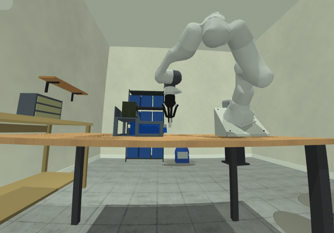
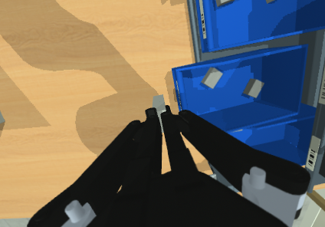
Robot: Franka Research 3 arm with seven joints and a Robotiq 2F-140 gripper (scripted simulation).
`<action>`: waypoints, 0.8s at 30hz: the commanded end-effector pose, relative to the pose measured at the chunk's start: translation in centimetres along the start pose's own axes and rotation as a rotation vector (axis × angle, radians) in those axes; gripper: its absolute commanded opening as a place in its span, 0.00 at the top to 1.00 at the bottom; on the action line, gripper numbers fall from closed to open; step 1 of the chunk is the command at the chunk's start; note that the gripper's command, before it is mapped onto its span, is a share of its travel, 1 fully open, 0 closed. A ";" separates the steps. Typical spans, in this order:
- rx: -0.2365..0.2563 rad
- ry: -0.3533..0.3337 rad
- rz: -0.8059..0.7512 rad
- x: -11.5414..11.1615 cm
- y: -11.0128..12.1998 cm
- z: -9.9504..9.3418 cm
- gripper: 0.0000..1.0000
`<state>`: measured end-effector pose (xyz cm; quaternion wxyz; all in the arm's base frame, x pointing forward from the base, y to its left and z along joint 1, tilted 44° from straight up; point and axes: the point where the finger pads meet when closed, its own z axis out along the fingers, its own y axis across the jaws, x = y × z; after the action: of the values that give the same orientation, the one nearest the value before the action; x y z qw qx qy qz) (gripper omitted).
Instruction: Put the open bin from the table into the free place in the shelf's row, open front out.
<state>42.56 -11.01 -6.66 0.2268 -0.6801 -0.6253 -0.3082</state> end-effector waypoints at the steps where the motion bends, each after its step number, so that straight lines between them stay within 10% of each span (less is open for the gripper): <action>1: -0.009 -0.012 -0.011 -0.4 0.2 0.7 1.00; 24: -0.009 -0.012 -0.011 -0.4 0.2 3.5 1.00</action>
<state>43.18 -8.91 -9.20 0.2220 -0.6807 -0.6262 -0.3086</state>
